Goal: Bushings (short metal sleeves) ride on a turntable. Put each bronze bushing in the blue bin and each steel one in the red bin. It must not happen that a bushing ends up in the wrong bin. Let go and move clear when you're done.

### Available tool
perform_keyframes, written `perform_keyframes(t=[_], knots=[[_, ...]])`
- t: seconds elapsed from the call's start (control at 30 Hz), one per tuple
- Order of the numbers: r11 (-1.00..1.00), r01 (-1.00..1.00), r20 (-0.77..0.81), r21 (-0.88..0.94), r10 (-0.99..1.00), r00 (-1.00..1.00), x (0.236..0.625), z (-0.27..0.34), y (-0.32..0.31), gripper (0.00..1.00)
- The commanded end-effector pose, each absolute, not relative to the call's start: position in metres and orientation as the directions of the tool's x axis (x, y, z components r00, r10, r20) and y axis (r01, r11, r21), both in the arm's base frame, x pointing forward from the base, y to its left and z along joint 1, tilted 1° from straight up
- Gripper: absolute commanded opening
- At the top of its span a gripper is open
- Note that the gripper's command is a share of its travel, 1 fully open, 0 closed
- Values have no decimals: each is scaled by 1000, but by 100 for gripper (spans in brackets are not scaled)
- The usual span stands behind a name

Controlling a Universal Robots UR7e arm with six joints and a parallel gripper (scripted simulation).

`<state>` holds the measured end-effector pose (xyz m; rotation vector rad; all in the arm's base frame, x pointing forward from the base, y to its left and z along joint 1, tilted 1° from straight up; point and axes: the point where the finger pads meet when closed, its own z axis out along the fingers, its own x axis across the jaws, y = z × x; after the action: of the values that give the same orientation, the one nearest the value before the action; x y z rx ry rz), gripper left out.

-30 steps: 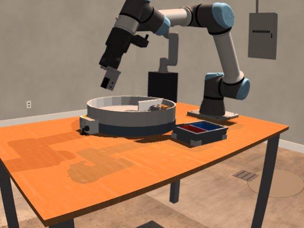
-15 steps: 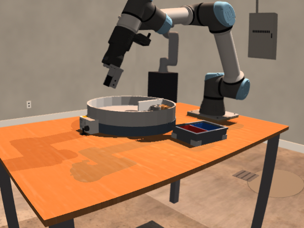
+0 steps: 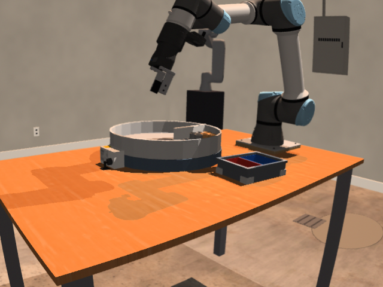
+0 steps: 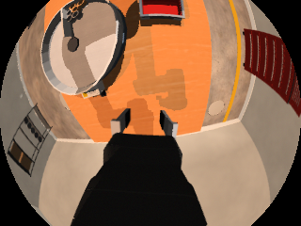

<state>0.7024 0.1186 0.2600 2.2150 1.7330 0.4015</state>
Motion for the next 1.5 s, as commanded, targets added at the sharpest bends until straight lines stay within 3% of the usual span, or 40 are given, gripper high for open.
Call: perform_keyframes(t=[0.0, 0.17, 0.3, 0.4, 0.63, 0.77, 1.03, 1.17, 1.3, 1.47], knots=[[-227, 887, 36, 403, 972, 233, 695, 265, 116, 100], [-227, 887, 36, 403, 972, 233, 646, 287, 102, 100], [-227, 887, 36, 403, 972, 233, 644, 288, 101, 100], [-227, 887, 36, 403, 972, 233, 613, 302, 92, 100], [-227, 887, 36, 403, 972, 233, 593, 311, 85, 100], [-227, 887, 36, 403, 972, 233, 553, 329, 73, 100], [-227, 887, 36, 403, 972, 233, 531, 339, 67, 100], [-227, 887, 36, 403, 972, 233, 491, 357, 55, 100], [-227, 887, 36, 403, 972, 233, 491, 357, 55, 100], [-227, 887, 36, 403, 972, 233, 450, 376, 42, 100]])
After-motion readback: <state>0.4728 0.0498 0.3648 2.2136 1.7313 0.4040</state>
